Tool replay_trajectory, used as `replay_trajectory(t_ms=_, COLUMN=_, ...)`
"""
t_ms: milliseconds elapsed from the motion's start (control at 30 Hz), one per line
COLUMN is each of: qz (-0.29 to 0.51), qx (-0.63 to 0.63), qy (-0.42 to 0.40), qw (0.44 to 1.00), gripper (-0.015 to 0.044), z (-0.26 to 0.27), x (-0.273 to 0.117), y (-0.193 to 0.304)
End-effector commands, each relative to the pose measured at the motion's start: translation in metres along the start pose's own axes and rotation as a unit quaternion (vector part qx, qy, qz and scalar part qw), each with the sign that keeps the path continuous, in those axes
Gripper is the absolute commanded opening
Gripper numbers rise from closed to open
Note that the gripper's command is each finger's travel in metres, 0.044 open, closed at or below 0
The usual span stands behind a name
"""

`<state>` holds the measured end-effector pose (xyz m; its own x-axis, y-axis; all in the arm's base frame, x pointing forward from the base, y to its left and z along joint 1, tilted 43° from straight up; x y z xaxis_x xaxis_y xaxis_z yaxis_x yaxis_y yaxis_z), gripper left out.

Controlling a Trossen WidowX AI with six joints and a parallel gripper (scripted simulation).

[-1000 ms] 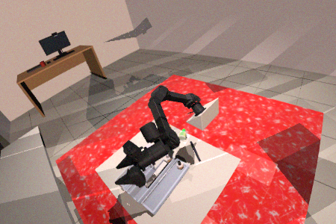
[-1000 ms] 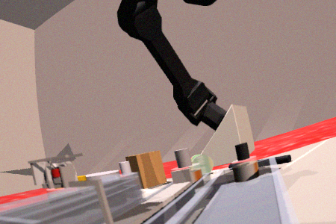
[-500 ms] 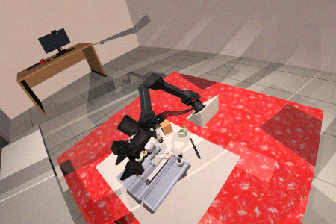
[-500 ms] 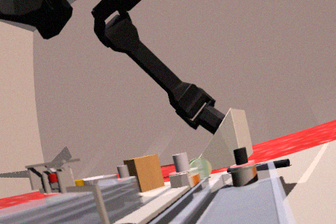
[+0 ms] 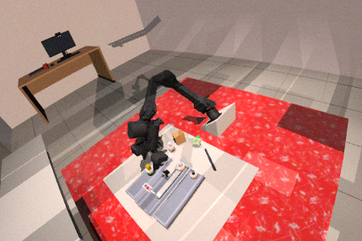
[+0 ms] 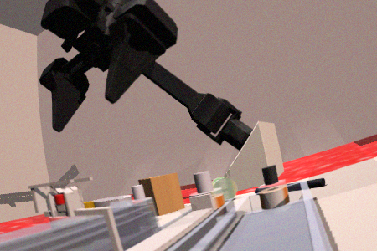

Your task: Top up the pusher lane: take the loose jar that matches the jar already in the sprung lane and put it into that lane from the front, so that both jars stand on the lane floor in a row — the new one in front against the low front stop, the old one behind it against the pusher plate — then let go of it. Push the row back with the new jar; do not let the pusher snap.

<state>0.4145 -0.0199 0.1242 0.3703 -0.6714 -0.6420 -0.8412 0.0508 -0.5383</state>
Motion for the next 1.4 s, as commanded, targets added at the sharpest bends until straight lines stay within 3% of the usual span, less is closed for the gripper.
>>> replay_trajectory(t_ms=0, qz=0.11, qx=-0.027, qy=0.021, qw=0.993, gripper=0.044, z=-0.045, x=-0.018, y=0.043)
replay_trajectory(t_ms=300, qz=0.243, qx=-0.058, qy=0.059, qw=0.966, gripper=0.044, z=-0.111, x=-0.055, y=0.094)
replay_trajectory(t_ms=533, qz=0.245, qx=-0.059, qy=0.059, qw=0.966, gripper=0.044, z=-0.112, x=-0.054, y=0.096)
replay_trajectory(t_ms=667, qz=0.245, qx=-0.059, qy=0.06, qw=0.966, gripper=0.044, z=-0.118, x=-0.027, y=0.11)
replay_trajectory(t_ms=1367, qz=0.245, qx=-0.059, qy=0.061, qw=0.966, gripper=0.044, z=-0.127, x=0.009, y=0.13)
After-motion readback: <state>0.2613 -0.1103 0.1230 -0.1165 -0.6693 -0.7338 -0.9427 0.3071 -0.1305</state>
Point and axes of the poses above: the point midway between the two fingers, 35 mm back from their tips, its own x axis out along the fingers, its own z axis across the jaws, y = z × x, the point moved 6 cm from there along -x, back along the fingers, and after that the axes turned 11 degrees about x, right-handed, at the moved point
